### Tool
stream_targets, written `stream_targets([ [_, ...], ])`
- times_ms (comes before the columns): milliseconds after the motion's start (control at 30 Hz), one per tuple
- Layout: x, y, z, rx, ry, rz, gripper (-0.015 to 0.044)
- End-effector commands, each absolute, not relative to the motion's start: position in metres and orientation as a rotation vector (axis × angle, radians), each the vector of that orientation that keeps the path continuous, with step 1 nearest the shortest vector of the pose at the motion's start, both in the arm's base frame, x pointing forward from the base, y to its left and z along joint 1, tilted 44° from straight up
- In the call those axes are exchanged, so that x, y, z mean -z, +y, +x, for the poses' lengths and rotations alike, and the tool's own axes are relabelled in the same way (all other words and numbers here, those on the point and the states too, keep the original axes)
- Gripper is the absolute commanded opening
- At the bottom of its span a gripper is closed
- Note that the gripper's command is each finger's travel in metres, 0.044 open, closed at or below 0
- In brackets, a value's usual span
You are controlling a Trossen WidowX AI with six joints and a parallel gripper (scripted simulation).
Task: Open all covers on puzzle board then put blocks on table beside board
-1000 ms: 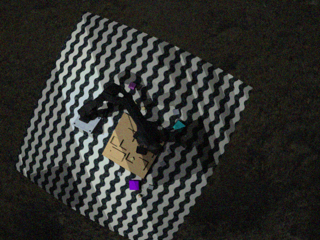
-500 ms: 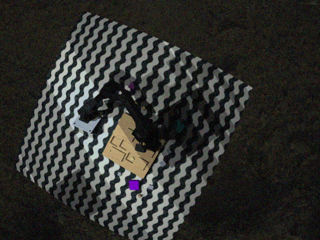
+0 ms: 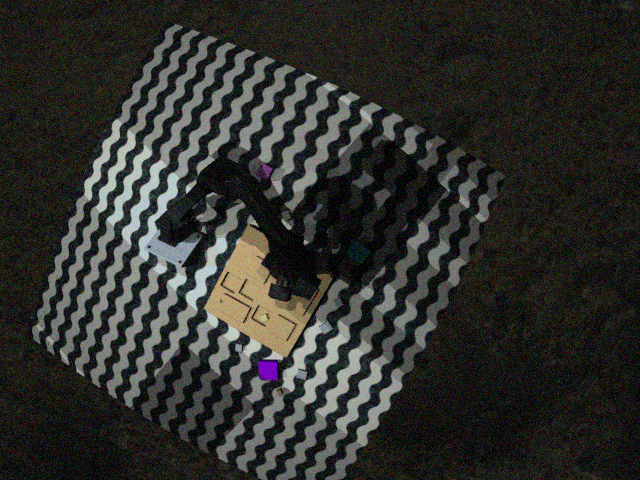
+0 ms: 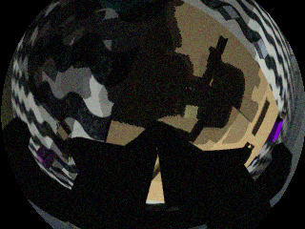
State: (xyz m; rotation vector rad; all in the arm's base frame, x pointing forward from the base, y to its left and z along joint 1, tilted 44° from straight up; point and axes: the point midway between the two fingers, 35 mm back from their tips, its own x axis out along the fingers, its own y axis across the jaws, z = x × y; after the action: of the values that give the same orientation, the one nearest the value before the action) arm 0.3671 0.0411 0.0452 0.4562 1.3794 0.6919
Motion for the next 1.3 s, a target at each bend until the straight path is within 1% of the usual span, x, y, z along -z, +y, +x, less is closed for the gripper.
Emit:
stream_targets([
  [0, -0.044, 0.047, 0.361, -0.701, 1.396, 0.469, 0.0],
  [1267, -0.034, 0.013, 0.393, -0.7, 1.395, 0.467, 0.0],
])
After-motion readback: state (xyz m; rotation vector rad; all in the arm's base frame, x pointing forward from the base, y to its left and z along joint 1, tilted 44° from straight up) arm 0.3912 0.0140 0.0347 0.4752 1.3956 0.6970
